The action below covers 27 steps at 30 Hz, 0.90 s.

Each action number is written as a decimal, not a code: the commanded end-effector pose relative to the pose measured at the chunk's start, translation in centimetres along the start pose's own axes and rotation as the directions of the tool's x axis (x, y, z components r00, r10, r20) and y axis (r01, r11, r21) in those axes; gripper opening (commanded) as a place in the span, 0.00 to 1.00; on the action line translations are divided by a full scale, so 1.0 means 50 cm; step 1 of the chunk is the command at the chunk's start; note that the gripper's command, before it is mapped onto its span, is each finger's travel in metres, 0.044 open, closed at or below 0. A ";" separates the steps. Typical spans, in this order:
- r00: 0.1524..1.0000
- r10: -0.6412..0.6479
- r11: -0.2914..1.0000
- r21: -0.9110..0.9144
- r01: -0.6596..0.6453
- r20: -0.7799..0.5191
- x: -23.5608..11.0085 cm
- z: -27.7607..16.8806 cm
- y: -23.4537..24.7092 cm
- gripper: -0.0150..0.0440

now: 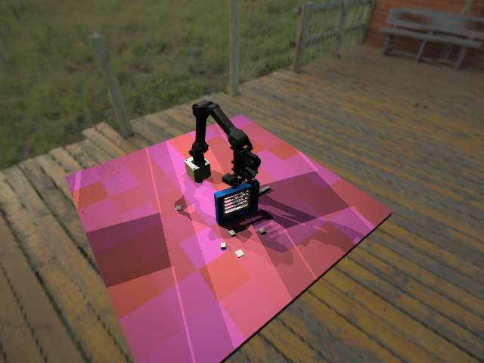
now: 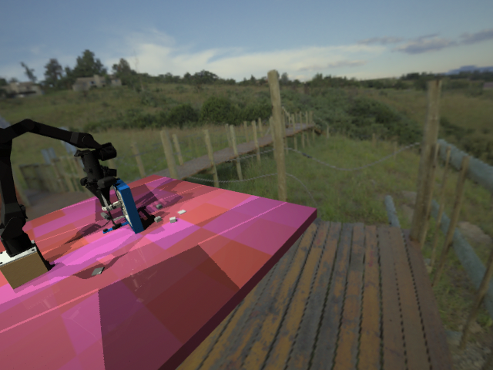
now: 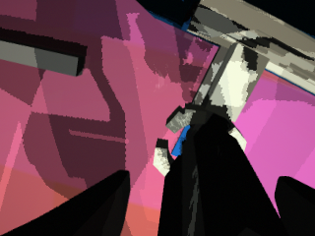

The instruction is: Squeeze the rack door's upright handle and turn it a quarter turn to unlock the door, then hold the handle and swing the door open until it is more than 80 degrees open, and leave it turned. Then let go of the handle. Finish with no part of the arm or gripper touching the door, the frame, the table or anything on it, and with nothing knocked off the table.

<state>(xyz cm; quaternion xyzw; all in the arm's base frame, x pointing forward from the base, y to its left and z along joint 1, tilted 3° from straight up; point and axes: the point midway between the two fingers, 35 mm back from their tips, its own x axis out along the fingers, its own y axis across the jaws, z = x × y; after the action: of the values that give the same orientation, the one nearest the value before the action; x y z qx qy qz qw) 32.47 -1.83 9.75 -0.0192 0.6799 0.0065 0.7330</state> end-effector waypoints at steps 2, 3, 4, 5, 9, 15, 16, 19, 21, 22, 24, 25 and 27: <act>1.000 -0.003 0.970 0.242 0.003 -0.002 0.001 -0.001 -0.001 0.75; 1.000 -0.003 0.957 0.289 0.003 -0.002 0.001 -0.001 -0.001 0.75; 1.000 -0.003 0.942 0.336 0.003 -0.002 0.001 -0.001 -0.001 0.75; 1.000 -0.002 0.924 0.383 0.003 -0.002 0.001 -0.001 -0.001 0.75; 1.000 -0.002 0.831 0.557 0.003 -0.001 0.001 -0.001 -0.001 0.75; 1.000 -0.002 0.631 0.776 0.002 -0.001 0.001 -0.001 0.000 0.75; 1.000 -0.002 0.592 0.806 0.002 -0.001 0.001 0.000 0.000 0.75; 1.000 -0.002 0.466 0.885 0.002 -0.001 0.001 0.000 0.000 0.75; 1.000 -0.002 0.376 0.927 0.002 -0.001 0.001 0.000 0.000 0.75; 1.000 -0.002 0.330 0.944 0.002 -0.001 0.001 0.000 0.000 0.75; 1.000 -0.002 0.235 0.972 0.001 -0.001 0.001 0.000 0.000 0.75; 1.000 -0.002 0.186 0.982 0.001 -0.001 0.001 0.000 0.000 0.75; 1.000 -0.002 0.088 0.996 0.001 -0.001 0.001 0.000 0.000 0.75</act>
<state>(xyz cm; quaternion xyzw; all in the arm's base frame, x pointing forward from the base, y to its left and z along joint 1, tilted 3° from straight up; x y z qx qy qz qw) 32.38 -1.69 9.74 0.4379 0.5406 -0.4146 0.5865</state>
